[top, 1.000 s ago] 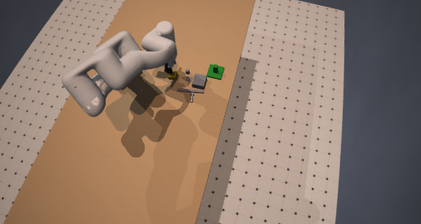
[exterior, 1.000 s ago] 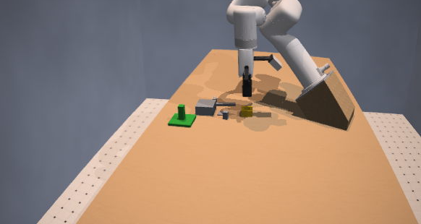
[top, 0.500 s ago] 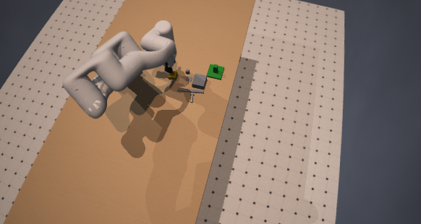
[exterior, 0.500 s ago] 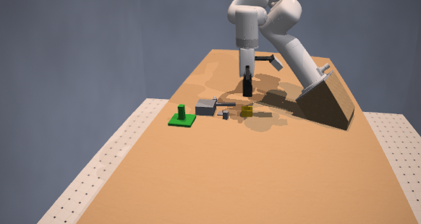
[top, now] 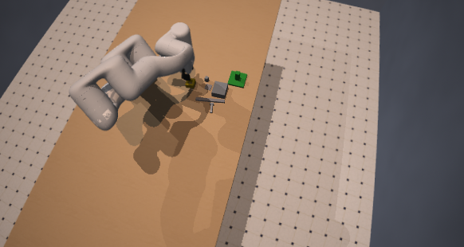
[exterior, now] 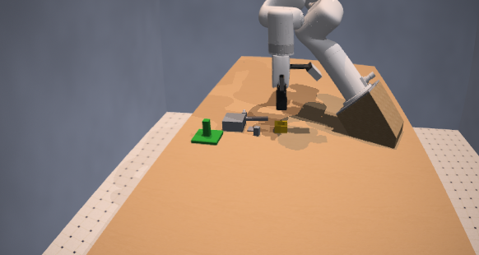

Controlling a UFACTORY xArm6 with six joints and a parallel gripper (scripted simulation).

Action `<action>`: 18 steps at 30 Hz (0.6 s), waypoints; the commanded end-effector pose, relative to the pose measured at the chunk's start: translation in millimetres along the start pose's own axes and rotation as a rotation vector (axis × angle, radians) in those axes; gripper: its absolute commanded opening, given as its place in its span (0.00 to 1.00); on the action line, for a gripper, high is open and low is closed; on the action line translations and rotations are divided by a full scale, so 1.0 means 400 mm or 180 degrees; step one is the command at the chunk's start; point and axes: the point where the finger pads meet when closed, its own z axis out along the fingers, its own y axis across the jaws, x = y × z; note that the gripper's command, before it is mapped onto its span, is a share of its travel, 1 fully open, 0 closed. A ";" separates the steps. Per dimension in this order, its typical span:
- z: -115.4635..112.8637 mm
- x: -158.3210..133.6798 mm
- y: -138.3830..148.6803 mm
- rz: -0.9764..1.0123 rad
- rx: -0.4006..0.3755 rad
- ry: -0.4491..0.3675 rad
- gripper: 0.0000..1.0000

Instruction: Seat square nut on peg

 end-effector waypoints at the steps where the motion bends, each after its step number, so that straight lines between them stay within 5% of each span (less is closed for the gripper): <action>1: -0.001 -0.003 0.001 0.0006 -0.0003 -0.0006 0.60; 18: 0.013 -0.019 -0.003 0.0042 0.0037 -0.0068 0.60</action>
